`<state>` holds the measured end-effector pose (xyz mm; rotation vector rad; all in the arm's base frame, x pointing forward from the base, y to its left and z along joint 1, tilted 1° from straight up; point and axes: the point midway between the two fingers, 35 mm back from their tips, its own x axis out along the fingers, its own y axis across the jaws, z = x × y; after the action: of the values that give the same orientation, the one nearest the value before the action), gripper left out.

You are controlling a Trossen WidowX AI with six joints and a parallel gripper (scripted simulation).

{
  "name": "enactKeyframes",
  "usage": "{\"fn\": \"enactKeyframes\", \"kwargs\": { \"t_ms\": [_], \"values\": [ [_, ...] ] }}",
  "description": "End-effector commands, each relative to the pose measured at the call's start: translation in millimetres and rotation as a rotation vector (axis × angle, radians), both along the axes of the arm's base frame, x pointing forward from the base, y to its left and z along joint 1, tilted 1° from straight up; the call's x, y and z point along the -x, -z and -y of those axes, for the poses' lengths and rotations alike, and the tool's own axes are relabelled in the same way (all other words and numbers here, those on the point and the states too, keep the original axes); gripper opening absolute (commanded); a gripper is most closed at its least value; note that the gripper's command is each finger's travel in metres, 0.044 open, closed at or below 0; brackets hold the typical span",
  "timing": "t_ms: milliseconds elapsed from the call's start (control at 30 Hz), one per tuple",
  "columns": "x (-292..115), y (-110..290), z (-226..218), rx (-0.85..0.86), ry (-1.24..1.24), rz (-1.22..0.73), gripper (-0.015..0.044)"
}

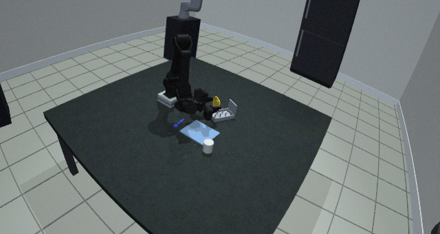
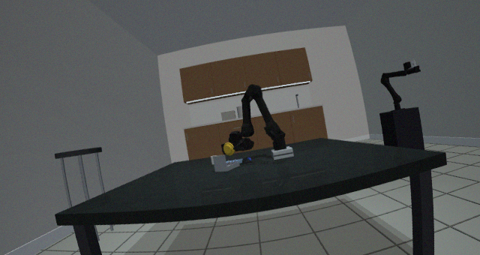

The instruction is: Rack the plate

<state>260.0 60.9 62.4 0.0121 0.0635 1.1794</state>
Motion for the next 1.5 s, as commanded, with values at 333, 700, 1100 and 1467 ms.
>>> {"fn": "enactKeyframes", "kwargs": {
  "t_ms": [333, 700, 1100, 1467],
  "values": [
    [6.6, -2.7, -0.1, -0.018, -0.011, 0.069, 0.0],
    [-0.3, 10.3, -2.2, 0.011, -0.009, 0.054, 0.0],
    [-3.5, 20.6, -6.5, 0.018, -0.009, 0.048, 0.0],
    [-2.8, 25.0, -12.8, 0.018, -0.011, 0.05, 0.0]
  ]
}}
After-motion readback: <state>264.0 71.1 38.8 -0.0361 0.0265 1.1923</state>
